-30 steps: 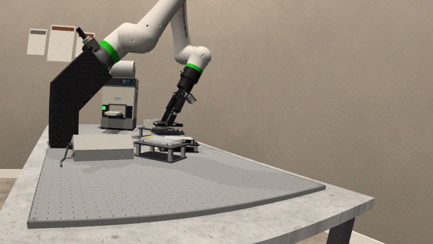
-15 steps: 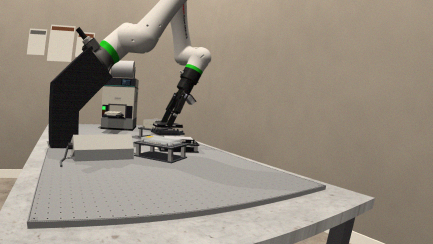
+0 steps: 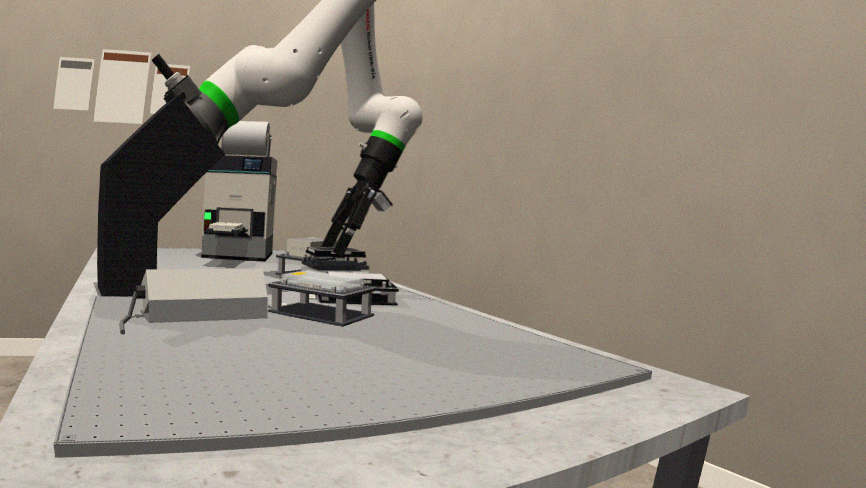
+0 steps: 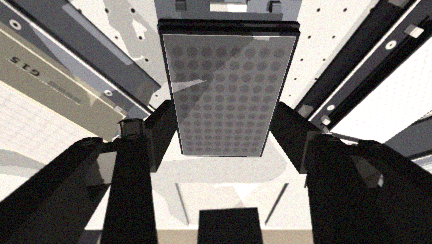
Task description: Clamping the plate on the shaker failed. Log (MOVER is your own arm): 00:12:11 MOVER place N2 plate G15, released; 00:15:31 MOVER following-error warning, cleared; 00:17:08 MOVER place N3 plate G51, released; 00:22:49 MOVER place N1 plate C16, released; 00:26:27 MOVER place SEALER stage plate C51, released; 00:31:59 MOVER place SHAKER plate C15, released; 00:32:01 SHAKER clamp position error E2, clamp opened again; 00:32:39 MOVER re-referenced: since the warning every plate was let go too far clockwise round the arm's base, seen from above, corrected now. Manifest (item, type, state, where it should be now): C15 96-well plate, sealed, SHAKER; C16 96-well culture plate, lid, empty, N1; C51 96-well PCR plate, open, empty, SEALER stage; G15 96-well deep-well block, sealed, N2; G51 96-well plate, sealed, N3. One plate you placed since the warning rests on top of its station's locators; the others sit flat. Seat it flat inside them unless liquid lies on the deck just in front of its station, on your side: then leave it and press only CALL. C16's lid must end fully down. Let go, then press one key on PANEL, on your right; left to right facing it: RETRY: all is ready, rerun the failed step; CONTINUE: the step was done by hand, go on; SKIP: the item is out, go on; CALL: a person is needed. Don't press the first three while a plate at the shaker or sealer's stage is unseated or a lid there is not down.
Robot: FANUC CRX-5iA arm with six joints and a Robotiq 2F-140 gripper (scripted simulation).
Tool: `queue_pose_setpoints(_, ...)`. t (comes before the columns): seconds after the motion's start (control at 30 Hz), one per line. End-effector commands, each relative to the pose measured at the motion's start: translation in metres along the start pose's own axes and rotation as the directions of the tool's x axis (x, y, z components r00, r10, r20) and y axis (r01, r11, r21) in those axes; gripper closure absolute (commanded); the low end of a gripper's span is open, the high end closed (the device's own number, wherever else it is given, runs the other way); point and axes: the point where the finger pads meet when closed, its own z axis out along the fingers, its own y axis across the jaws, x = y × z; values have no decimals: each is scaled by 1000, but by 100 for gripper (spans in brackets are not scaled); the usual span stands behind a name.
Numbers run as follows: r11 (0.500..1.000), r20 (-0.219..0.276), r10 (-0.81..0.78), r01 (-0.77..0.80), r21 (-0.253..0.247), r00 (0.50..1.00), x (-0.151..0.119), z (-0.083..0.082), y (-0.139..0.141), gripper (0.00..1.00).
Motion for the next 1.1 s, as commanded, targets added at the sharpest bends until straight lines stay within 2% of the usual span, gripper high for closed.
queue_pose_setpoints(0.0,1000,-1,0,0,0,1000,1,0,0,90)
queue_pose_setpoints(1.07,1000,-1,0,0,0,1000,4,6,0,90)
